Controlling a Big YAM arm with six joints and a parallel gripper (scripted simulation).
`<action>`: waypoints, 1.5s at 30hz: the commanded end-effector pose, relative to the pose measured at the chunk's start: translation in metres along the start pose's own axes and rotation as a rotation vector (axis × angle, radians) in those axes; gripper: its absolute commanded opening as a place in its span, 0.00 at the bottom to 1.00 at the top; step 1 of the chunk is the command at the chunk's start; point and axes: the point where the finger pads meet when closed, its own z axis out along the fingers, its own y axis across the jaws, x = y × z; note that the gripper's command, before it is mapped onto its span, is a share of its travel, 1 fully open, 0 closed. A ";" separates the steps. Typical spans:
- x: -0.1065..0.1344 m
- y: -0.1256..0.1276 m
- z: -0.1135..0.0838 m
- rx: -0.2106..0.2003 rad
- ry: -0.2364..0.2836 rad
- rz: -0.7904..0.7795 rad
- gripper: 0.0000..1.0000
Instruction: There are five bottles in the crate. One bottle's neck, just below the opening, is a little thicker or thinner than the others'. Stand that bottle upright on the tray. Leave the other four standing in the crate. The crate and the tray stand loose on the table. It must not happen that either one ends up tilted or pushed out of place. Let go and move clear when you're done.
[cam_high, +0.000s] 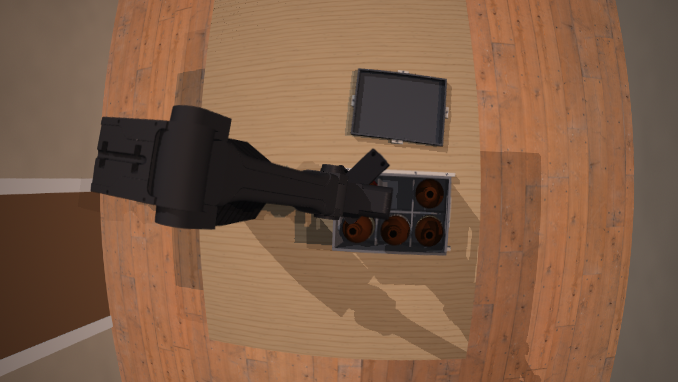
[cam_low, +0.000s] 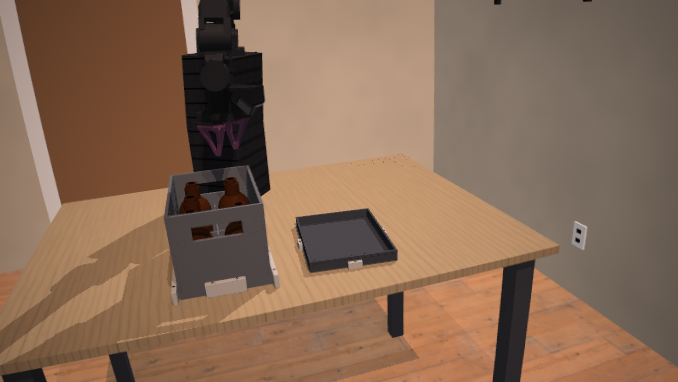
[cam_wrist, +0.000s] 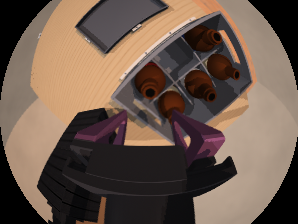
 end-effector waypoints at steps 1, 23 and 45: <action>-0.003 -0.009 -0.003 0.022 -0.016 0.024 0.61; -0.002 -0.008 0.003 0.016 -0.010 0.022 0.61; -0.007 -0.005 0.026 0.014 -0.009 0.005 0.61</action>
